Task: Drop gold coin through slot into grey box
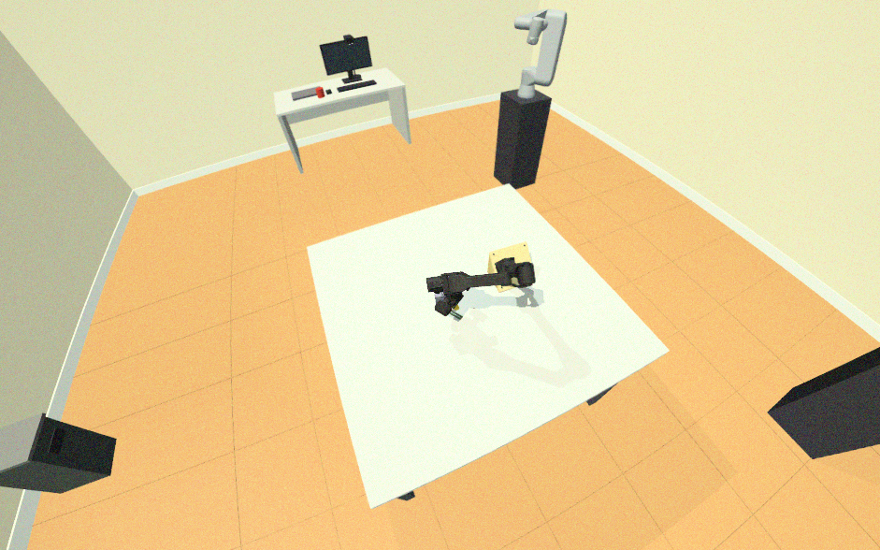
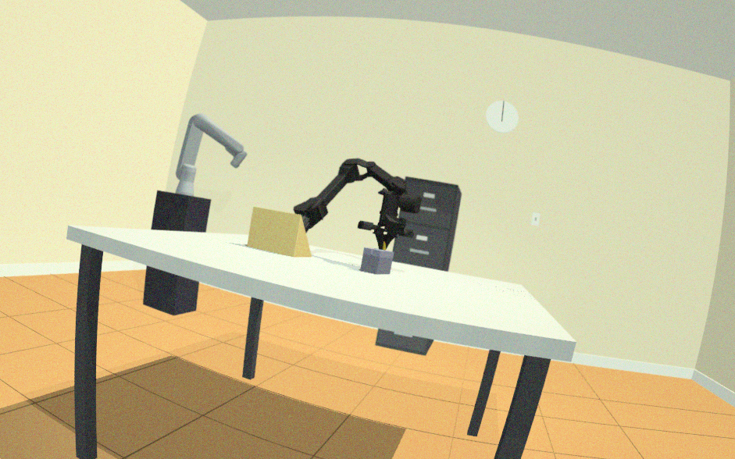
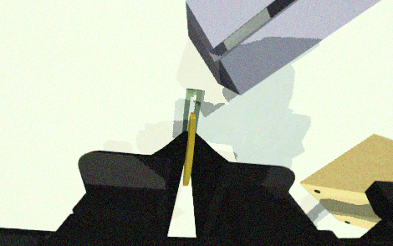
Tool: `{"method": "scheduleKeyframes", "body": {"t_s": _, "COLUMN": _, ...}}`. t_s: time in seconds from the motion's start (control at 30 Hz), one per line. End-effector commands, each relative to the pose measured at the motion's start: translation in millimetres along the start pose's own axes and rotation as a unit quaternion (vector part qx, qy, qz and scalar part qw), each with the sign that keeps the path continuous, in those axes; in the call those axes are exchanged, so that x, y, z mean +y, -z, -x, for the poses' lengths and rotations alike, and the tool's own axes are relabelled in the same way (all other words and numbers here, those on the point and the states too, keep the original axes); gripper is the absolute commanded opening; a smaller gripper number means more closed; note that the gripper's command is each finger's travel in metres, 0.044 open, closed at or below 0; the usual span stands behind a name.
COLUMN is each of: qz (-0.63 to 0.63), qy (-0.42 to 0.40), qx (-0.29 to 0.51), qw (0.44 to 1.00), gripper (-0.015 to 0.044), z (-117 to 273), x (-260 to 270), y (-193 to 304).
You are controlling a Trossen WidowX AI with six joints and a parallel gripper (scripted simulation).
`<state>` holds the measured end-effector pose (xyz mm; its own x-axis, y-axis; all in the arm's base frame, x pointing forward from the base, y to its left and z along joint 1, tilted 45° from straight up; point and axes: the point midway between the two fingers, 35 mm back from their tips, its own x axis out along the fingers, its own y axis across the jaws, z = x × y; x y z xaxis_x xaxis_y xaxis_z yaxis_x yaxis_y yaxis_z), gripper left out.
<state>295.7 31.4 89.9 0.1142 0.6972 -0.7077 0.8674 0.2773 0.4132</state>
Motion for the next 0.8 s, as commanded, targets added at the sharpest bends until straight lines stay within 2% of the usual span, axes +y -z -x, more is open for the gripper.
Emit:
{"method": "scheduleKeyframes", "body": {"t_s": 0.0, "qz": 0.003, "qy": 0.001, "qx": -0.003, "qw": 1.0, "gripper": 0.0, "z": 11.5, "x": 0.0, "y": -0.3}}
{"method": "scheduleKeyframes", "body": {"t_s": 0.57, "qz": 0.0, "qy": 0.0, "qx": -0.001, "qw": 1.0, "gripper": 0.0, "z": 48.5, "x": -2.2, "y": 3.2}}
{"method": "scheduleKeyframes", "body": {"t_s": 0.77, "qz": -0.09, "qy": 0.0, "qx": -0.001, "qw": 0.996, "gripper": 0.0, "z": 48.8, "x": -0.5, "y": 1.9}}
